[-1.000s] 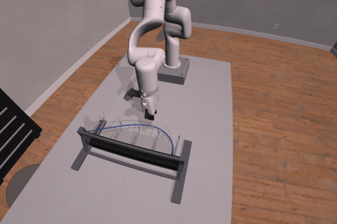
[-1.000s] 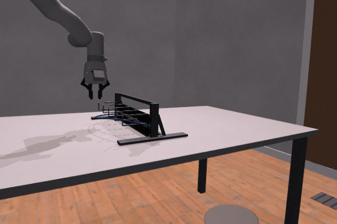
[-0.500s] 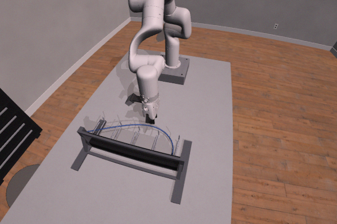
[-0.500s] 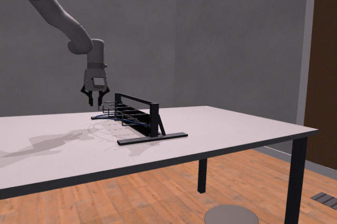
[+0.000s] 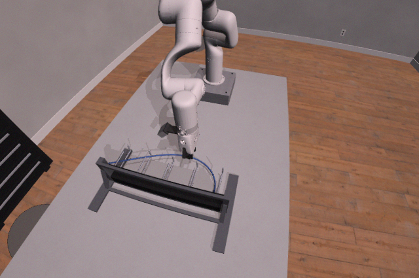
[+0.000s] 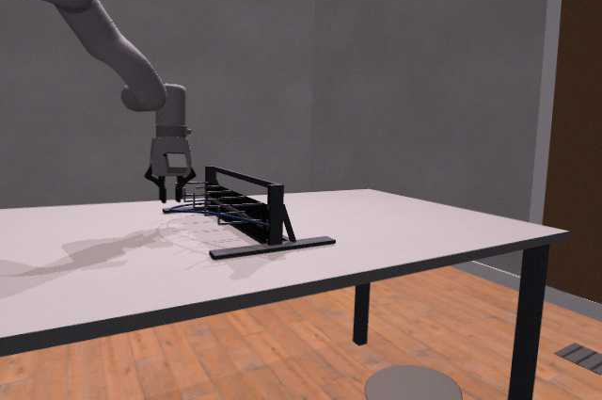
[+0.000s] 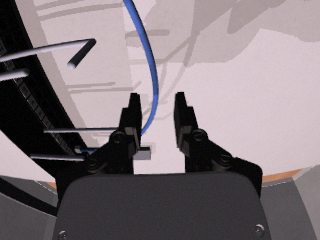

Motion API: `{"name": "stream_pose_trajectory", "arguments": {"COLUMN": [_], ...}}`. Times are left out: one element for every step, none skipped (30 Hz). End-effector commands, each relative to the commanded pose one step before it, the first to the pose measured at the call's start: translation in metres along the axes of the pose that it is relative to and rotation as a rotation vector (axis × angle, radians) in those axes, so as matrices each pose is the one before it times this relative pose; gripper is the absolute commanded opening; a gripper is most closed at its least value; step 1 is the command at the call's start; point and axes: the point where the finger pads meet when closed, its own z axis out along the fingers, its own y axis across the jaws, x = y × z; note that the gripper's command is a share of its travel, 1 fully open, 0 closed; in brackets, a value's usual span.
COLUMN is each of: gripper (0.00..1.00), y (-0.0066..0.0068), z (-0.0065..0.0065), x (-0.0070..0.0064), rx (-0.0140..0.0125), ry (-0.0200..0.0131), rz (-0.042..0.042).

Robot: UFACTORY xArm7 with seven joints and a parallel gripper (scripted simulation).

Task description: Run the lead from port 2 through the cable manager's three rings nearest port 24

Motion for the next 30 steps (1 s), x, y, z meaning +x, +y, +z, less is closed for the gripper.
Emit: {"name": "stream_pose_trajectory", "arguments": {"gripper": [0.33, 0.33, 0.33, 0.33, 0.33, 0.33, 0.33, 0.33, 0.33, 0.33, 0.33, 0.33, 0.33, 0.33, 0.33, 0.33, 0.33, 0.33, 0.33, 0.33, 0.33, 0.33, 0.33, 0.33, 0.33, 0.33, 0.33, 0.33, 0.33, 0.33], "y": [-0.00137, -0.00001, -0.00001, -0.00001, -0.00001, -0.00001, 0.00000, 0.00000, 0.00000, 0.00000, 0.00000, 0.00000, 0.00000, 0.00000, 0.00000, 0.00000, 0.00000, 0.00000, 0.00000, 0.00000, 0.00000, 0.00000, 0.00000, 0.00000, 0.00000, 0.00000, 0.00000, 0.00000, 0.00000, -0.00003], "z": [0.00604, 0.00144, 0.00129, 0.00113, 0.00098, 0.00083, 0.00070, 0.00056, 0.00044, 0.00033, 0.00000, 0.00000, 0.00023, 0.00014, 0.00008, 0.00003, 0.00000, 0.00000, 0.00000, 0.00000, 0.00000, 0.00000, 0.00000, 0.00000, 0.00000, 0.00000, 0.00000, 0.00000, 0.00000, 0.00000], "x": [-0.00019, -0.00002, -0.00002, -0.00002, -0.00001, -0.00001, -0.00001, -0.00001, -0.00001, -0.00001, 0.00000, 0.00000, 0.00000, 0.00000, 0.00000, 0.00000, 0.00000, 0.00000, 0.00000, 0.00000, 0.00000, 0.00000, 0.00000, 0.00000, 0.00000, 0.00000, 0.00000, 0.00000, 0.00000, 0.00000], "rx": [0.00326, 0.00000, 0.00000, 0.00000, 0.00000, 0.00000, 0.00000, 0.00000, 0.00000, 0.00000, 0.00000, 0.00000, 0.00000, 0.00000, 0.00000, 0.00000, 0.00000, 0.00000, 0.00000, 0.00000, 0.00000, 0.00000, 0.00000, 0.00000, 0.00000, 0.00000, 0.00000, 0.00000, 0.00000, 0.00000], "ry": [0.00008, 0.00000, 0.00000, 0.00000, 0.00000, 0.00000, 0.00000, 0.00000, 0.00000, 0.00000, 0.00000, 0.00000, 0.00000, 0.00000, 0.00000, 0.00000, 0.00000, 0.00000, 0.00000, 0.00000, 0.00000, 0.00000, 0.00000, 0.00000, 0.00000, 0.00000, 0.00000, 0.00000, 0.00000, 0.00000], "rz": [0.00000, 0.00000, 0.00000, 0.00000, 0.00000, 0.00000, 0.00000, 0.00000, 0.00000, 0.00000, 0.00000, 0.00000, 0.00000, 0.00000, 0.00000, 0.00000, 0.00000, 0.00000, 0.00000, 0.00000, 0.00000, 0.00000, 0.00000, 0.00000, 0.00000, 0.00000, 0.00000, 0.00000, 0.00000, 0.00000]}}
